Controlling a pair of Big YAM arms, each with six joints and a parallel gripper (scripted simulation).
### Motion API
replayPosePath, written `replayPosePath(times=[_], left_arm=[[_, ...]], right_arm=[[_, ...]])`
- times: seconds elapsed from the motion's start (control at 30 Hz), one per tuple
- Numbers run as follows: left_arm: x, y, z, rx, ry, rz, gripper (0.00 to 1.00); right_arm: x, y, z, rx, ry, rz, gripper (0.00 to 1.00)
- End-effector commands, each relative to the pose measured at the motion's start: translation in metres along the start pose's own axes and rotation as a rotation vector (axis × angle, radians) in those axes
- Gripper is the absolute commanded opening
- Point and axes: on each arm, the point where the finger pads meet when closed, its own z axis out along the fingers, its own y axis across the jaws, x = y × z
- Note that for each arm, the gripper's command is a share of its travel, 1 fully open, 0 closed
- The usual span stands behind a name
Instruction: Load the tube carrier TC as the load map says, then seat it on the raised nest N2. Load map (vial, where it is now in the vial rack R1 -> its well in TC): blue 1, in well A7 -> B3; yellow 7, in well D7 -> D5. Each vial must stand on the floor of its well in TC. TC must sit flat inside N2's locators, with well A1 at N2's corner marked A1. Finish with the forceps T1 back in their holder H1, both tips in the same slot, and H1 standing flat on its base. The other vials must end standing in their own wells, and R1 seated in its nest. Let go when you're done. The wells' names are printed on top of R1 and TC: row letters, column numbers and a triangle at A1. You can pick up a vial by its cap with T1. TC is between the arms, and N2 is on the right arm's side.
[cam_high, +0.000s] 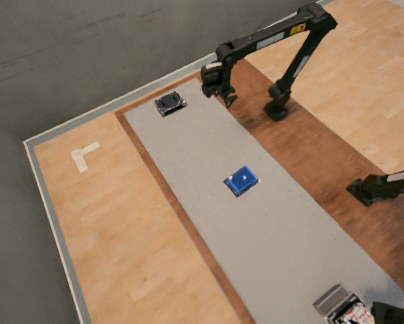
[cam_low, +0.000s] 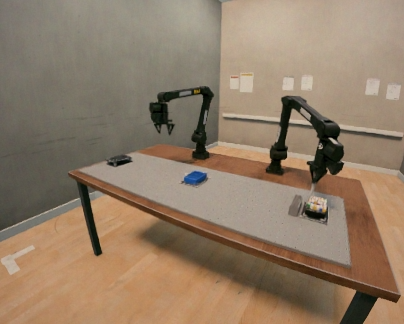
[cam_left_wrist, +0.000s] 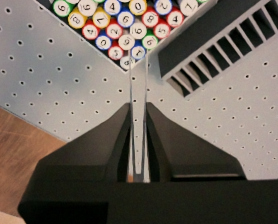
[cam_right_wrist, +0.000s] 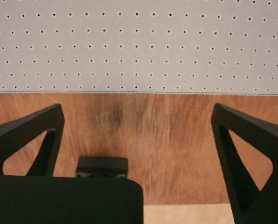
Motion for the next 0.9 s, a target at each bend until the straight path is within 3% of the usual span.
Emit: replayPosePath(times=[0.0, 0.87], left_arm=[[0.0030, 0.0096, 0.0117, -0.007, 0.033, -0.008, 0.11], [0.0051, 0.0099, 0.0117, -0.009, 0.041, -0.008, 0.11]], right_arm=[[-0.0085, -0.0013, -0.0121, 0.008, -0.032, 0.013, 1.00], [-0.0085, -0.0013, -0.0121, 0.008, -0.032, 0.013, 1.00]])
